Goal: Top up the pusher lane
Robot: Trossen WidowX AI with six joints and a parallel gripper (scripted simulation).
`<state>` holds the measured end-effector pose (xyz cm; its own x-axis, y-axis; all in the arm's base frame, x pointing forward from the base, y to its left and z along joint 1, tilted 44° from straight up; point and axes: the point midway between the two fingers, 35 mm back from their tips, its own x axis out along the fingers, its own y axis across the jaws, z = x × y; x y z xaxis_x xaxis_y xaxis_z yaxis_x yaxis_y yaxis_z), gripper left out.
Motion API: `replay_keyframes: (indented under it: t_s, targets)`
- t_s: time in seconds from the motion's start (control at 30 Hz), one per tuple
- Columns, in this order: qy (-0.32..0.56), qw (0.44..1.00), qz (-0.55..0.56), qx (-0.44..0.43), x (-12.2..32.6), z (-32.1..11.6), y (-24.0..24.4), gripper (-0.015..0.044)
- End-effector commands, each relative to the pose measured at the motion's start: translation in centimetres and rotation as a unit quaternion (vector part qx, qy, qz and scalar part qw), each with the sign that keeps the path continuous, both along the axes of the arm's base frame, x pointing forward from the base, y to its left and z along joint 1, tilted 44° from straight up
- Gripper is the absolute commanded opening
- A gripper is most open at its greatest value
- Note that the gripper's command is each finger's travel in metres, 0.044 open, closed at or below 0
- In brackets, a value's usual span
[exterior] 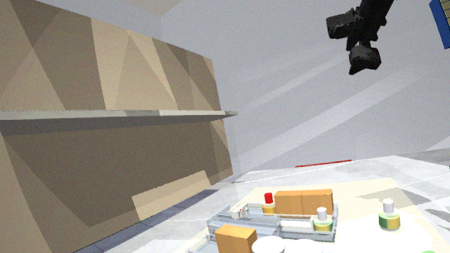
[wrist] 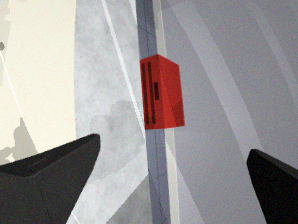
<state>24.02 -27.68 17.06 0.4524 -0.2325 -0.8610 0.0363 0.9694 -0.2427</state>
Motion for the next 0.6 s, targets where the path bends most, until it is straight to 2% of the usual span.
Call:
replay_keyframes:
  t_s: [0.0,0.2,0.43,0.57]
  targets:
    - [0.037,0.991,0.054,0.116,1.4,-4.7,5.9,0.0440]
    - [0.105,0.953,0.112,0.263,1.3,-9.0,14.3,0.0440]
    - [0.219,0.864,0.148,0.429,-1.7,-11.8,24.4,0.0440]
    - [0.245,0.842,0.149,0.457,-2.7,-12.0,26.1,0.0440]
